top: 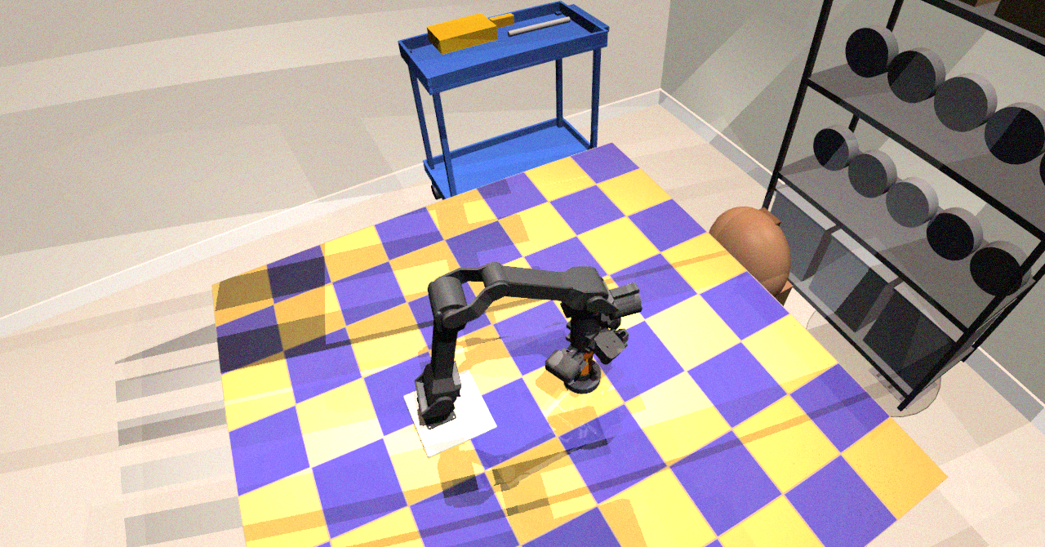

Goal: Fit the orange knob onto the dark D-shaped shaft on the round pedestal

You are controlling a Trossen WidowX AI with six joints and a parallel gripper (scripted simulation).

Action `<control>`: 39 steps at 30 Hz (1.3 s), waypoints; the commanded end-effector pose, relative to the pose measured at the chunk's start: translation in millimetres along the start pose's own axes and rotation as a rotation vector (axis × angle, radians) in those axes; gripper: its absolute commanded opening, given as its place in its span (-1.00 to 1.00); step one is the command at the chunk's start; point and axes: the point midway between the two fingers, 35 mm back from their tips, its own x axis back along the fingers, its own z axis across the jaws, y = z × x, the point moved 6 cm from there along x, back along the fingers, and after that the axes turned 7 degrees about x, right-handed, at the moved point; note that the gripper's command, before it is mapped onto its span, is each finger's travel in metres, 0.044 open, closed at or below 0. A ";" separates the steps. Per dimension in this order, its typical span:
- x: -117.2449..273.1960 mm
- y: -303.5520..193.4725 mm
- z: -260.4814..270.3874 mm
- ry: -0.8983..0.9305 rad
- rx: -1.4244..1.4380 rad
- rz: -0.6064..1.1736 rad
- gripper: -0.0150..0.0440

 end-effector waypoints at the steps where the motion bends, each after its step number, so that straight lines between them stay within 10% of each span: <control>1: -2.6 0.2 -0.1 0.001 0.003 -0.003 -0.49; 8: -0.8 -0.1 -0.1 0.000 0.000 0.000 -0.49; 25: -0.8 -0.1 -0.1 0.000 0.000 0.000 1.00; 39: 78.1 1.6 1.8 0.001 0.004 -0.003 1.00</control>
